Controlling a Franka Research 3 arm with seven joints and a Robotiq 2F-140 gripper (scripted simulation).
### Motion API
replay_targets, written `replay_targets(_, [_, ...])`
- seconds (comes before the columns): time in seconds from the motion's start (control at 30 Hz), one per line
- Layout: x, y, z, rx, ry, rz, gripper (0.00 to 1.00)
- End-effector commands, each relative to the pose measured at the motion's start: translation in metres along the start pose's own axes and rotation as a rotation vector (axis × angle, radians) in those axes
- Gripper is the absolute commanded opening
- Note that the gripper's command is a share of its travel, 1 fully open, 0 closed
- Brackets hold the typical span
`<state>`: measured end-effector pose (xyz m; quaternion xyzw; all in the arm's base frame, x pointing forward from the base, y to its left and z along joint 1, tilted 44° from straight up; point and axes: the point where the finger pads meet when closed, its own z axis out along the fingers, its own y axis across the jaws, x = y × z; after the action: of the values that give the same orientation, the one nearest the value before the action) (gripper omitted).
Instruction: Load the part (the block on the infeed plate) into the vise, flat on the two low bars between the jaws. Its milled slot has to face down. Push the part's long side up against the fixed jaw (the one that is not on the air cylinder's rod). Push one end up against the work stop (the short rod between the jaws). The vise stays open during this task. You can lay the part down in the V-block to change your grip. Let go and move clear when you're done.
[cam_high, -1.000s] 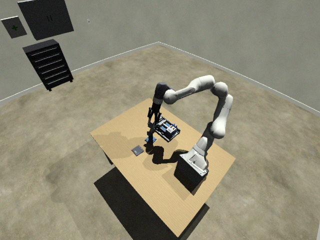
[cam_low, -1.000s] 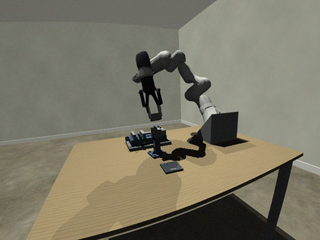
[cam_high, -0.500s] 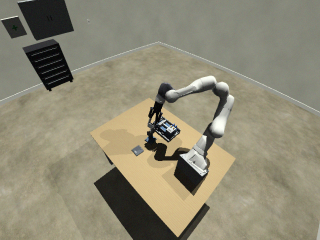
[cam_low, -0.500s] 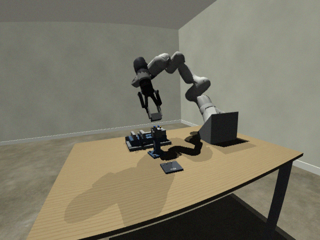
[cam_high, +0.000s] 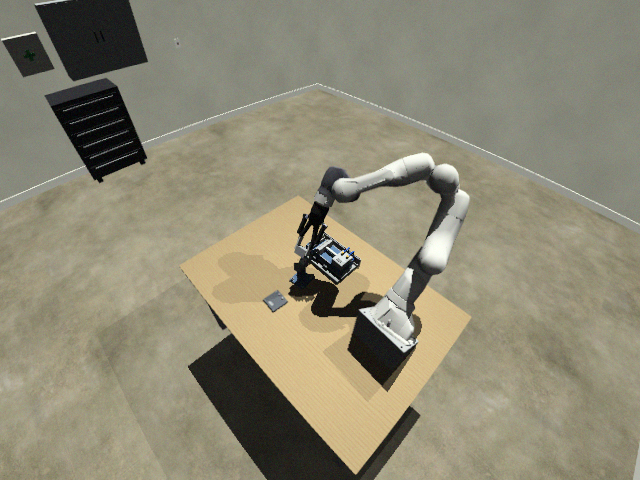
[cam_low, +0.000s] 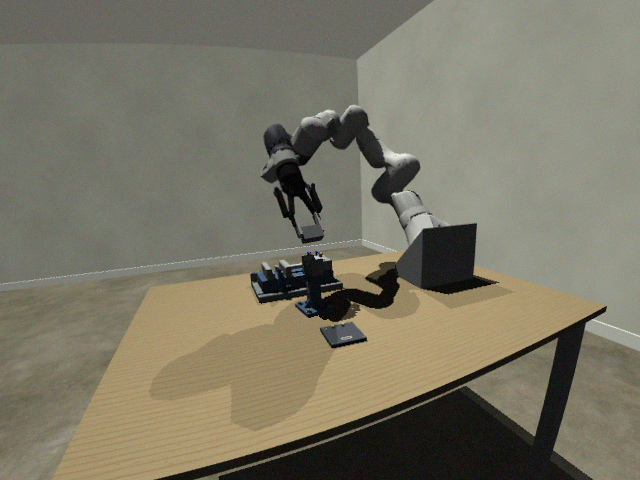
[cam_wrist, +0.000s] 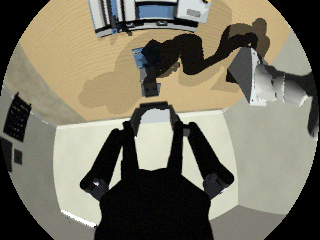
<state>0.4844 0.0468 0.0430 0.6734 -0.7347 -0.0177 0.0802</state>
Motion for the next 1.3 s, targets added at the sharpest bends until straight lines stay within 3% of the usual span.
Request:
replay_targets(0.0, [-0.0031, -0.0029, -0.0022, 0.007, -0.043, -0.064, 0.00])
replay_targets(0.6, [-0.0013, -0.0030, -0.0021, 0.005, -0.109, -0.064, 0.00])
replay_targets(1.27, [-0.0010, -0.0031, -0.0022, 0.005, -0.119, -0.064, 0.00])
